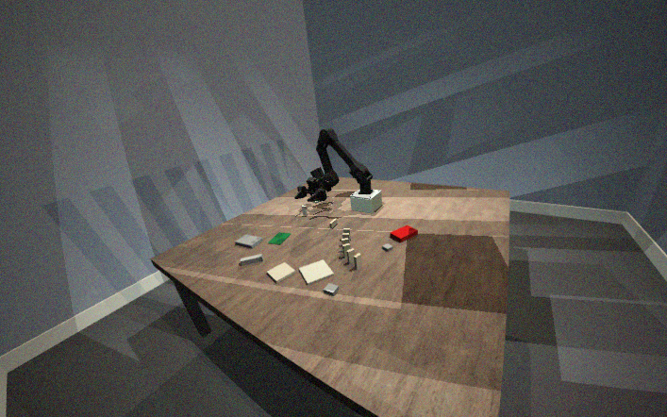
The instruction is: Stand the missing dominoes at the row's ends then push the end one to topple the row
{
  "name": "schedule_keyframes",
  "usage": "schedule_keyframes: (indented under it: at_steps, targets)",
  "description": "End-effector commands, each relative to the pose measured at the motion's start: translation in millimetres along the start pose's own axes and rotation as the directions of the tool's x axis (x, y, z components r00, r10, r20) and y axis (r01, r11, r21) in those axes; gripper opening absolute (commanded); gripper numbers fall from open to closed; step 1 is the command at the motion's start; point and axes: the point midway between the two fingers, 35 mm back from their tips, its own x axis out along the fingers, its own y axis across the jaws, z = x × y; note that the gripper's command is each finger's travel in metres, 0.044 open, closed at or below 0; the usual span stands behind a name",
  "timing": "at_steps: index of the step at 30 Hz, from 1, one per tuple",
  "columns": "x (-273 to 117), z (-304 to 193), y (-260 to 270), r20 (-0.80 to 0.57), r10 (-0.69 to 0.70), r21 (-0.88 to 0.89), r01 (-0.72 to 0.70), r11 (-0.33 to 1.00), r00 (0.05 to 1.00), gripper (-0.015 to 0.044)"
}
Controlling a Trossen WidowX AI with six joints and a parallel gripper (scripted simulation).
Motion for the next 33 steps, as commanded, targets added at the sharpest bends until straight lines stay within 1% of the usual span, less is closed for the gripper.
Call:
schedule_keyframes:
  at_steps: [1,4,6,9,12,15,18,21,22,26,31,33]
  targets:
    - [-1,9,2,-0.001,0.001,0.004,-0.001,1.000,1.000,0.0440]
    - [4,8,-7,-0.030,-0.028,0.000,0.028,1.000,0.999,0.0440]
    - [15,5,-17,-0.072,-0.044,0.018,0.046,0.999,0.996,0.0440]
    - [44,1,-35,-0.196,-0.073,0.051,0.085,0.995,0.978,0.0440]
    - [67,-2,-46,-0.343,-0.092,0.071,0.124,0.990,0.935,0.0440]
    - [77,-4,-53,-0.500,-0.099,0.085,0.163,0.983,0.860,0.0440]
    - [82,1,-54,-0.643,-0.100,0.062,0.182,0.981,0.759,0.0440]
    - [83,8,-55,-0.714,-0.107,0.029,0.182,0.983,0.692,0.0440]
    - [84,14,-58,-0.739,-0.128,-0.009,0.180,0.984,0.662,0.0440]
    - [77,17,-49,-0.823,-0.104,-0.017,0.160,0.987,0.559,0.0440]
    - [63,26,-35,-0.909,-0.072,-0.026,0.116,0.993,0.410,0.0440]
    - [58,36,-32,-0.937,-0.081,-0.054,0.087,0.995,0.341,0.0440]
